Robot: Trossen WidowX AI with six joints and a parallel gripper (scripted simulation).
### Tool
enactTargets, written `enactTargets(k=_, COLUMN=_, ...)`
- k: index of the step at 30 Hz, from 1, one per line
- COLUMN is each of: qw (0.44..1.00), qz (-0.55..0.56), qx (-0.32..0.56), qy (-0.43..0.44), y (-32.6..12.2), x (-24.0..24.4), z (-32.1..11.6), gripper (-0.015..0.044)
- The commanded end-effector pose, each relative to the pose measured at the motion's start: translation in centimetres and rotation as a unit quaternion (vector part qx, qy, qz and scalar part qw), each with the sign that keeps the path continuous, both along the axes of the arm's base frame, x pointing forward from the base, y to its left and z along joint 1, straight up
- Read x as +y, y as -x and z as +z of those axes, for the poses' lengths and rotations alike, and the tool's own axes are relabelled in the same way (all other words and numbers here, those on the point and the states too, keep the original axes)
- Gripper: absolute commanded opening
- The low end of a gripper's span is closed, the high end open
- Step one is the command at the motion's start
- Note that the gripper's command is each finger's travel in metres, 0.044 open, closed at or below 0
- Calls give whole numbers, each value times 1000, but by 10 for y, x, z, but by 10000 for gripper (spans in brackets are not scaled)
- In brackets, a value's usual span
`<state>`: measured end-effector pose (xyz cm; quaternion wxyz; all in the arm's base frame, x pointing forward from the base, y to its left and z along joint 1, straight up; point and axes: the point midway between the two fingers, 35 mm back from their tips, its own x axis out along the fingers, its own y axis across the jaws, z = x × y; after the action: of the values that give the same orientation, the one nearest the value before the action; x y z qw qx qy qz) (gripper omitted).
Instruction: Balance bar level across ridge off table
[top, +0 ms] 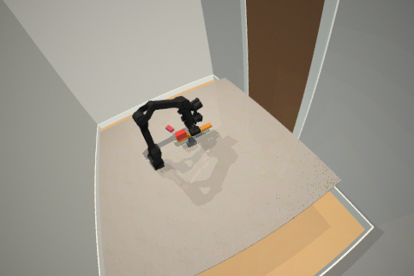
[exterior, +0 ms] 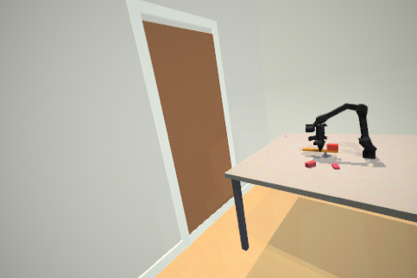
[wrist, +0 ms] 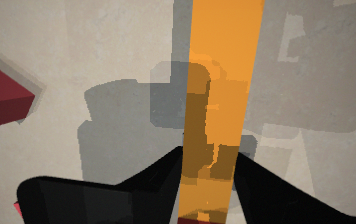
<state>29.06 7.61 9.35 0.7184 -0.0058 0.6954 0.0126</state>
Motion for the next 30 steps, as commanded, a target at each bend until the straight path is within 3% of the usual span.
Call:
enactTargets(k=1, qw=1000, qz=0, qx=0, qy=0, y=0, x=0, z=0, gripper=0)
enactTargets(k=14, qw=1000, qz=0, qx=0, qy=0, y=0, x=0, z=0, gripper=0)
enactTargets(k=20, qw=1000, qz=0, qx=0, qy=0, y=0, x=0, z=0, gripper=157)
enactTargets(k=30, qw=1000, qz=0, qx=0, qy=0, y=0, x=0, z=0, gripper=167)
